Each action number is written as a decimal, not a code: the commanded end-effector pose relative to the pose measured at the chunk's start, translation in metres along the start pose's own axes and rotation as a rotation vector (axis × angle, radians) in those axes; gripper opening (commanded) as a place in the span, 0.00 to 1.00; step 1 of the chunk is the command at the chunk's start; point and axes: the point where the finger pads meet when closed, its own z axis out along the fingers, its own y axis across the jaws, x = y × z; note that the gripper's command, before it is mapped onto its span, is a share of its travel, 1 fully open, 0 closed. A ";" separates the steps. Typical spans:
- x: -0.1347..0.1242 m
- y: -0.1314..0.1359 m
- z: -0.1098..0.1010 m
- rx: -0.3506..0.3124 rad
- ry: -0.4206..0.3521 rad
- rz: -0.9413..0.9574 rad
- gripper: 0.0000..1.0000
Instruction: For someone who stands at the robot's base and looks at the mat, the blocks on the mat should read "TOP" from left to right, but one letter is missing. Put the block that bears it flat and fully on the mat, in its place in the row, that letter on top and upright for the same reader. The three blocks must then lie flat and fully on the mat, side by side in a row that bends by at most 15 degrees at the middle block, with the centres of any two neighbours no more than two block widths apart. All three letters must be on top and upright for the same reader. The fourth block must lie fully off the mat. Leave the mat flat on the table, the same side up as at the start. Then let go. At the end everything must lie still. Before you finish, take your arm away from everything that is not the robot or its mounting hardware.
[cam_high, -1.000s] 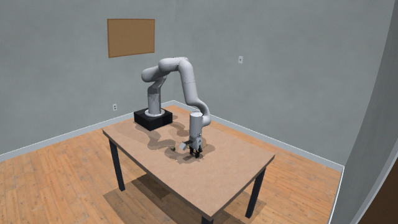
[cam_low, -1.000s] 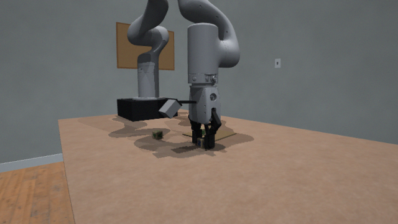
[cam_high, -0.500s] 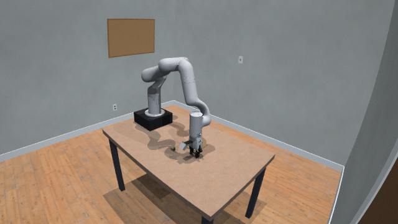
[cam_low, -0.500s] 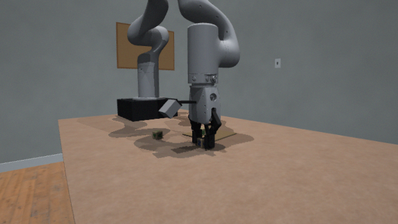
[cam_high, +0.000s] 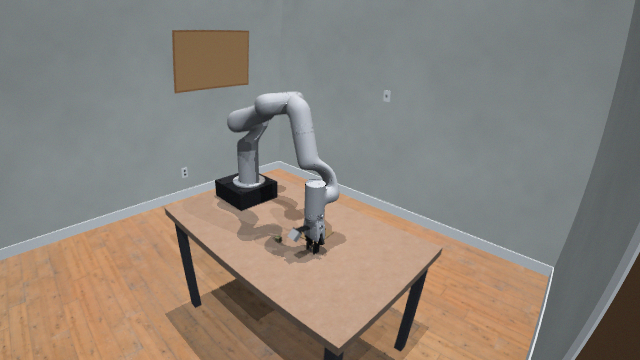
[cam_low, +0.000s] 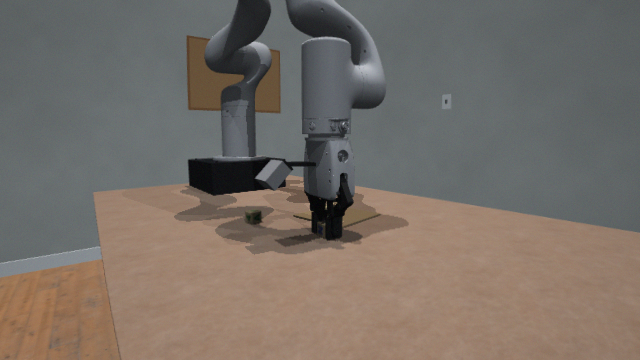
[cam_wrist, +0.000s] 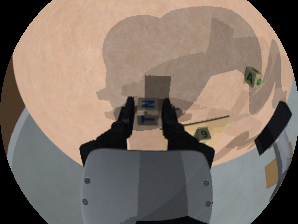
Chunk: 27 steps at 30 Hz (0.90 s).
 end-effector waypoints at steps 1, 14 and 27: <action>0.000 -0.001 -0.001 0.002 0.000 0.000 0.42; 0.000 -0.001 -0.001 0.002 0.000 0.000 0.21; 0.000 -0.001 -0.001 0.002 0.000 0.000 0.21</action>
